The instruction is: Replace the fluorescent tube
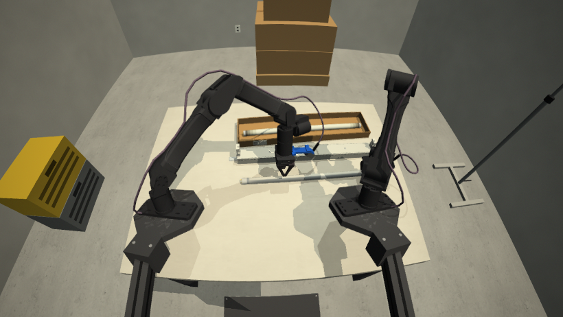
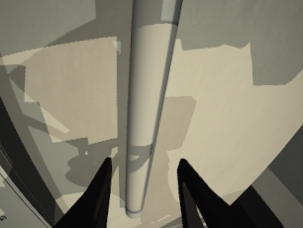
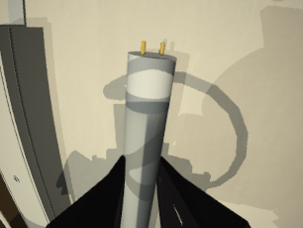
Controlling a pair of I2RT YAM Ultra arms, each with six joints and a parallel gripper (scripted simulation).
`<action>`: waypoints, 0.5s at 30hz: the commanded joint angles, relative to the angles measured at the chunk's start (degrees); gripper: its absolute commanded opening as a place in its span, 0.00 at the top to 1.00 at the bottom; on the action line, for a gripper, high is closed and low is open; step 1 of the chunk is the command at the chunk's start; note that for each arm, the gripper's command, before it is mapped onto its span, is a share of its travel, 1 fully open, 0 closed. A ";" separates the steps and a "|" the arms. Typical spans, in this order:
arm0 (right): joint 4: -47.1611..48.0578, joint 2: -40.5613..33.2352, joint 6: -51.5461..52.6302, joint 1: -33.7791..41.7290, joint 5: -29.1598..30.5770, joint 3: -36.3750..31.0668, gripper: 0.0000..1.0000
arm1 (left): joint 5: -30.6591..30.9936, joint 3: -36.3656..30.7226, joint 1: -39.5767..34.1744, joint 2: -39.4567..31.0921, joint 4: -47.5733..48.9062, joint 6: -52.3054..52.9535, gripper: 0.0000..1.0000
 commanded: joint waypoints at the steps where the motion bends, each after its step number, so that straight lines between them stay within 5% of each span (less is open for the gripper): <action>1: 1.55 -1.79 0.36 -0.80 0.62 -0.06 0.89 | 6.52 3.08 -0.22 0.28 -6.22 2.27 0.51; 6: 1.55 -1.79 0.36 -0.80 0.62 -0.06 0.89 | 1.76 6.10 -0.37 0.87 -4.64 0.34 0.51; 15: 1.55 -1.79 0.36 -0.80 0.62 -0.06 0.89 | 2.84 6.47 -0.43 -1.32 -5.10 1.66 0.51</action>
